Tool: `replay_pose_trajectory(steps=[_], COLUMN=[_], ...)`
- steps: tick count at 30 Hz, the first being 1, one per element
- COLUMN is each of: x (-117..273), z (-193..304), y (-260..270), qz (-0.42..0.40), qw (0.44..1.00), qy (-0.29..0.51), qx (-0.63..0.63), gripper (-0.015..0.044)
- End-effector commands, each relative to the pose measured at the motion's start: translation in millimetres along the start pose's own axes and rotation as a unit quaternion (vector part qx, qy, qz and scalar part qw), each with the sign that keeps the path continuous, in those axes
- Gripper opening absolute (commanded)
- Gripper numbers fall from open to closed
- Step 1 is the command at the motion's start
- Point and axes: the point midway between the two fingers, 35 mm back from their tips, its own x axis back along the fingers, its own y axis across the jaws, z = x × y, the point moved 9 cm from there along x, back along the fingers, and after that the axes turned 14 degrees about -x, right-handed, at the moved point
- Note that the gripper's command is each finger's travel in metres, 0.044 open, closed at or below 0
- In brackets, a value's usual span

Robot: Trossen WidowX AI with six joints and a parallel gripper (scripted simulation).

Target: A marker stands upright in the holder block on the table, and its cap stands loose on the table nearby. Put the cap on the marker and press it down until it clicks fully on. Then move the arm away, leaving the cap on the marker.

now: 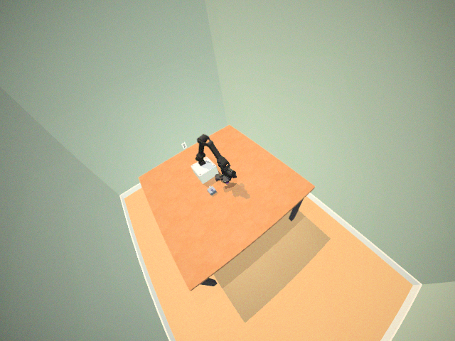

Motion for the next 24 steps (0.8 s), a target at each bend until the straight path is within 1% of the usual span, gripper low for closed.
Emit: replay_pose_trajectory(steps=[1, 7, 11, 24], x=[14.0, 31.3, 34.1, 50.3], z=[-0.6, 0.2, -1.4, -32.3], y=[0.6, -0.4, -1.9, -30.9], qz=[-0.004, -0.004, -0.004, -0.008], qw=[1.0, 1.0, 1.0, 1.0], qy=[-0.004, -0.004, -0.005, -0.015], qx=[0.0, 0.0, 0.001, -0.001], gripper=[0.0, 0.0, 0.0, 0.0])
